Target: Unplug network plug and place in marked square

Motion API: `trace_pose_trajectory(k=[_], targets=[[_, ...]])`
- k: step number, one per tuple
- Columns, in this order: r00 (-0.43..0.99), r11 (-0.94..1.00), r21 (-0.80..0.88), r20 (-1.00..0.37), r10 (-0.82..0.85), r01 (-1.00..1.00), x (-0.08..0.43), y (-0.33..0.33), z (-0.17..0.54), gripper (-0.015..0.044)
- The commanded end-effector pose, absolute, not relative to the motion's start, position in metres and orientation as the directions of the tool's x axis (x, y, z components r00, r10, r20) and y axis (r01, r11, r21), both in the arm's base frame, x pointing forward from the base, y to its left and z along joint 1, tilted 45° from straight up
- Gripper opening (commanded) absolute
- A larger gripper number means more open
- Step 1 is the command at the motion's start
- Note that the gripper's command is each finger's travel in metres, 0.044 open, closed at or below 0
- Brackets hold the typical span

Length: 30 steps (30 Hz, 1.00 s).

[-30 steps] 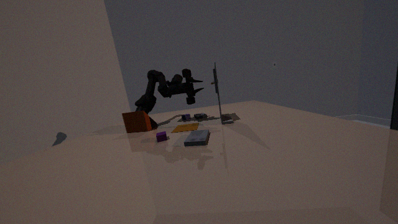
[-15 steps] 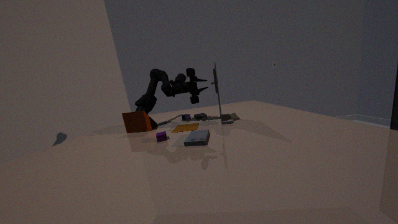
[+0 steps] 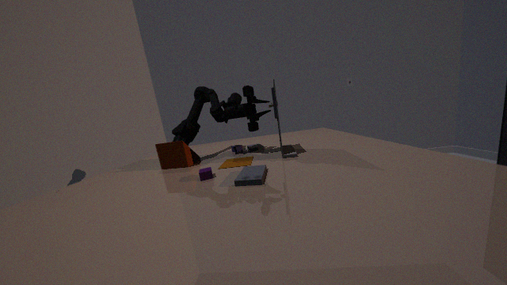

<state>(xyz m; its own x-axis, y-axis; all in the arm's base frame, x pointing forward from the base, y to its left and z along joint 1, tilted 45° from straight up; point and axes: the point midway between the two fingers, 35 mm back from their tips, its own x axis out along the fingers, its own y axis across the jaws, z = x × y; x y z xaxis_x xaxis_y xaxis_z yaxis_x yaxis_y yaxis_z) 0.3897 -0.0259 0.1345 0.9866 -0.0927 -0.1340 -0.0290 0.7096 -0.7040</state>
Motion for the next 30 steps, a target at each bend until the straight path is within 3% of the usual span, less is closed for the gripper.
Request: trace_pose_trajectory(k=[1, 26, 30], targets=[[0.987, 0.711, -0.703, -0.128, -0.097, -0.021, 0.3965, -0.0259, 0.1361, 0.0156], [0.987, 0.711, -0.703, -0.128, -0.097, -0.021, 0.3976, -0.0257, 0.1361, 0.0003], [0.987, 0.711, -0.703, -0.128, -0.097, -0.021, 0.3974, -0.0258, 0.1361, 0.0]])
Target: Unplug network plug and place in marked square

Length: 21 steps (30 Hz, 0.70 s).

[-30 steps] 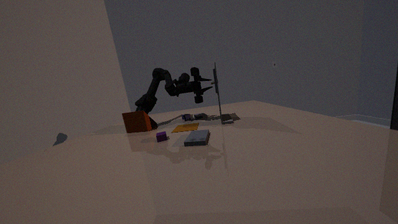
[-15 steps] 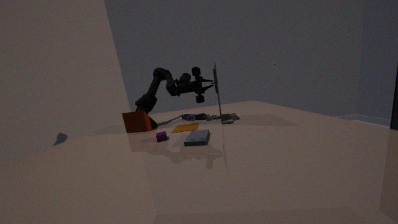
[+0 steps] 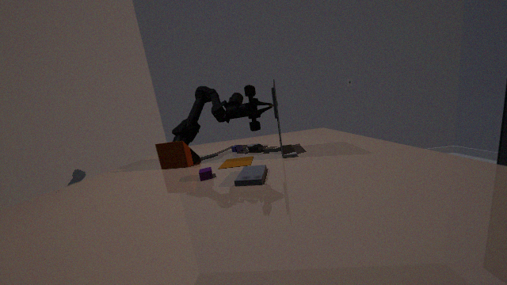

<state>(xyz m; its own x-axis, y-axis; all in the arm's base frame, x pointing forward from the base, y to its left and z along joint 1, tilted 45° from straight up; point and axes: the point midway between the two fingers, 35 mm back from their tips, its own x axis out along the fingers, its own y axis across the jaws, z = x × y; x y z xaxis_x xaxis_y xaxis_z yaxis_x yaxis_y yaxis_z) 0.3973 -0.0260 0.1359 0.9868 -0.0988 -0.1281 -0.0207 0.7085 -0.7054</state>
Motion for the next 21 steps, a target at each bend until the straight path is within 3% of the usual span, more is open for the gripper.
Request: trace_pose_trajectory(k=[1, 21], targets=[[0.987, 0.711, -0.703, -0.128, -0.097, -0.021, 0.397, -0.026, 0.136, 0.0], [0.987, 0.711, -0.703, -0.128, -0.097, -0.022, 0.385, -0.027, 0.135, 0.0]])
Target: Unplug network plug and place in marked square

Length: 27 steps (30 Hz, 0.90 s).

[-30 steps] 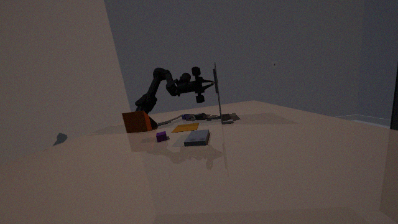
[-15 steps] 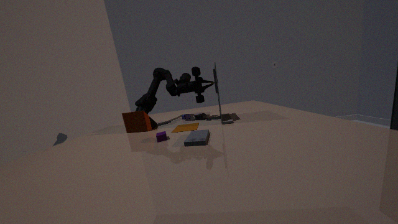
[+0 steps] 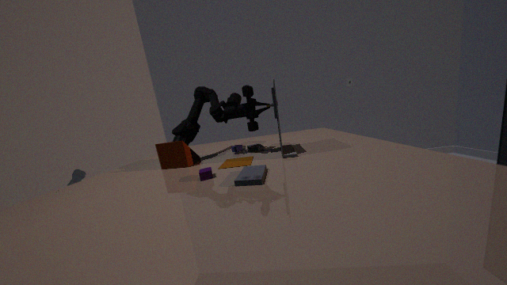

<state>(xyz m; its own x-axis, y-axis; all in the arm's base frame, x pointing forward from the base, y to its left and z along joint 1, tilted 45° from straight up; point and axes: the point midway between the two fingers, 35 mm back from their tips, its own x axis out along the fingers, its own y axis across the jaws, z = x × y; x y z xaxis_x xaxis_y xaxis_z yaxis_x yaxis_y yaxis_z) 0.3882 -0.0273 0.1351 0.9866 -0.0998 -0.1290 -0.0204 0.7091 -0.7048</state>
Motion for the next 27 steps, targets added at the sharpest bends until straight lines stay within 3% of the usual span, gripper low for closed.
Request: trace_pose_trajectory(k=[1, 27], targets=[[0.987, 0.711, -0.703, -0.128, -0.097, -0.022, 0.385, -0.027, 0.135, 0.0], [0.987, 0.71, -0.703, -0.129, -0.097, -0.022, 0.369, -0.03, 0.133, 0.0]])
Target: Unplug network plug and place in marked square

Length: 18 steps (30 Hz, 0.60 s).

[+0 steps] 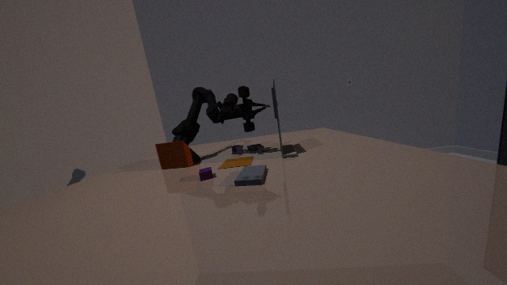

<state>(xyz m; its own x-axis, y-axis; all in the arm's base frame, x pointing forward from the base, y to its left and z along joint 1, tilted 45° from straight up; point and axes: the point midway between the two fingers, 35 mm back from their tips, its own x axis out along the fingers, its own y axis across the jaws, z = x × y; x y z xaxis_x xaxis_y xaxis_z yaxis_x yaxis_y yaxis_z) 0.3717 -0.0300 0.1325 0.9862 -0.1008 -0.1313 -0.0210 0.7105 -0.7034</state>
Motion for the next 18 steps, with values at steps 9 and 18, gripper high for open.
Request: trace_pose_trajectory(k=[9, 18], targets=[[0.987, 0.71, -0.703, -0.13, -0.097, -0.022, 0.363, -0.031, 0.132, 0.0], [0.987, 0.71, -0.703, -0.13, -0.097, -0.023, 0.358, -0.032, 0.131, 0.0]])
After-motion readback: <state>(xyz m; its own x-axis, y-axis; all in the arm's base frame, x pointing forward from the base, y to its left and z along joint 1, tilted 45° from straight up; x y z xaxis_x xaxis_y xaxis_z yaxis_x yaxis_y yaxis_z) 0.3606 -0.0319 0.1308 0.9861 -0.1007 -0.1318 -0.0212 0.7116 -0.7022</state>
